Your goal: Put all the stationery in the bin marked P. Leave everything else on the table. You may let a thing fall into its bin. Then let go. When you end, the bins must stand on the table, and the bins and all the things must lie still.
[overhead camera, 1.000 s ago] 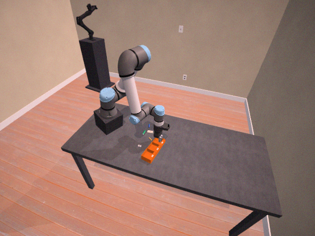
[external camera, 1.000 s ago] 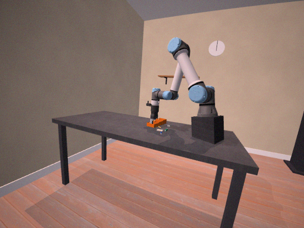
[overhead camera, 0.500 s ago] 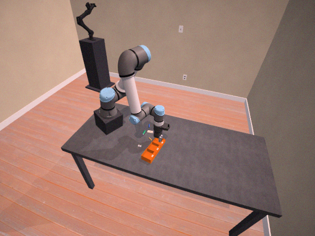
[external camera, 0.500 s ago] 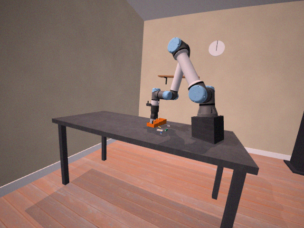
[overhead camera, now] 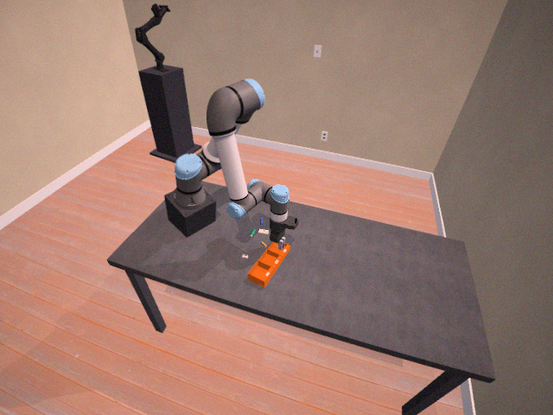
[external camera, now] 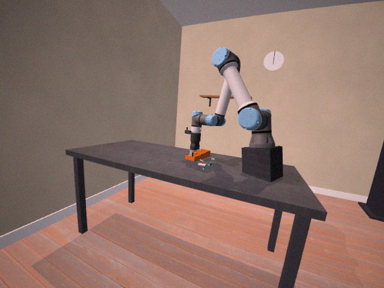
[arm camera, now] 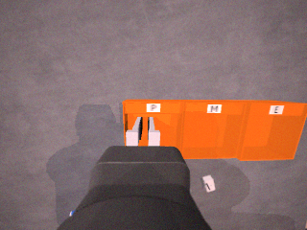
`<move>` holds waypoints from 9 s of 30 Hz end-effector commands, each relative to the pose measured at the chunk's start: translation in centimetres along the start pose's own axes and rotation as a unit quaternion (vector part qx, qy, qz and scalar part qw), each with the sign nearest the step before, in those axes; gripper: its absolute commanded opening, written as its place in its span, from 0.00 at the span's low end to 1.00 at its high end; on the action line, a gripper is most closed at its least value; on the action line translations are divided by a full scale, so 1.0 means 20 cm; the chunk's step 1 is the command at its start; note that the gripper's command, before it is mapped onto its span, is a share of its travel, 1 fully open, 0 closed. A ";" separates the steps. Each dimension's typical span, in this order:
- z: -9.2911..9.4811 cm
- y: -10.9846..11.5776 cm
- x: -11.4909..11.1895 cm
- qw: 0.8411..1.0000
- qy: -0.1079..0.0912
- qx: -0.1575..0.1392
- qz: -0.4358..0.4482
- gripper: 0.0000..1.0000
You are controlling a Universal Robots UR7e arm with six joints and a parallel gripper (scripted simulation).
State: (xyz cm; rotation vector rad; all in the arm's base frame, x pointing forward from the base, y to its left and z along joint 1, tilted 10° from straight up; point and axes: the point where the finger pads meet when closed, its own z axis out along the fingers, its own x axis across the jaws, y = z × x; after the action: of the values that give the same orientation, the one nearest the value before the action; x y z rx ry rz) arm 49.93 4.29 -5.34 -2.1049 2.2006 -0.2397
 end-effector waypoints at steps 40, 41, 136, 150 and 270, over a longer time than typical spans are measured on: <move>-0.46 0.00 0.00 1.000 0.000 0.001 0.000 0.31; -0.50 0.00 0.00 1.000 0.000 0.001 0.000 0.31; -0.27 0.62 0.63 0.987 0.000 0.001 -0.158 0.62; -0.21 0.62 0.63 0.987 0.000 0.001 -0.158 0.62; -0.25 0.62 0.63 0.987 0.000 0.001 -0.158 0.32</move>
State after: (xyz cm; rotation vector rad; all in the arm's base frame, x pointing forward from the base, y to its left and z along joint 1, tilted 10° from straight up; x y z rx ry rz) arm 36.26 -7.46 -2.16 -2.4444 1.8556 -0.2612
